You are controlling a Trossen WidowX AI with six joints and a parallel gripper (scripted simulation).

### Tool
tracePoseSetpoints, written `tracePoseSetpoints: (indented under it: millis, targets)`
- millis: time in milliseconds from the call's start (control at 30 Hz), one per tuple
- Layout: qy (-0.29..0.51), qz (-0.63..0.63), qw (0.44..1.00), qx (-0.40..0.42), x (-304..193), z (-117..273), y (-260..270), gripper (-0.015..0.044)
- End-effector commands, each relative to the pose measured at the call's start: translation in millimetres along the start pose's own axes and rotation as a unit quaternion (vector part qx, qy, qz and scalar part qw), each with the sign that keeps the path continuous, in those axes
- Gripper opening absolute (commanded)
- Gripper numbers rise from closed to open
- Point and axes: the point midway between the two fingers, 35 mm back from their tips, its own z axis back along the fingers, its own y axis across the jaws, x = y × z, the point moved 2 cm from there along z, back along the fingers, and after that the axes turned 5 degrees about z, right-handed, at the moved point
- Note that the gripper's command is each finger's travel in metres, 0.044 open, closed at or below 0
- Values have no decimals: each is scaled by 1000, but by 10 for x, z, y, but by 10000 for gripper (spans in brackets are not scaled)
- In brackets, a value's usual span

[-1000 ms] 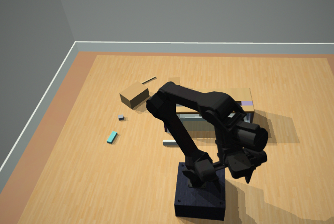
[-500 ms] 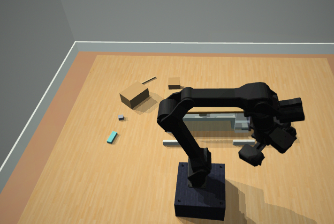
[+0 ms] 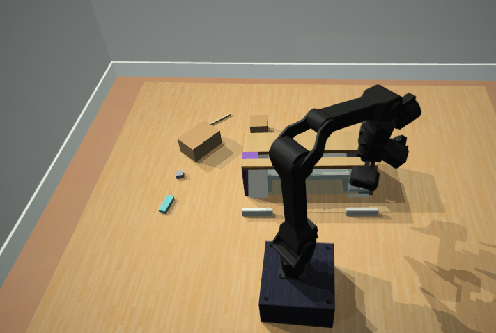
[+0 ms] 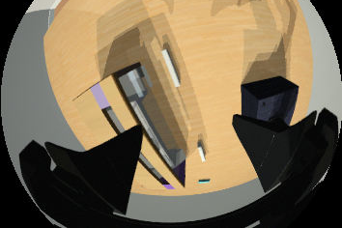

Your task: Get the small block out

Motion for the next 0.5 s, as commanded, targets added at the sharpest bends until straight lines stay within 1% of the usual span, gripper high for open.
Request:
tracePoseSetpoints:
  millis: [0, 133, 200, 467]
  targets:
    - [59, 55, 996, -25, -470, -330, 410, 400]
    - [103, 100, 988, -55, -953, -602, 639, 400]
    - [115, 113, 985, -66, -1111, -685, 686, 400]
    - [117, 115, 984, -67, -1130, -704, 692, 400]
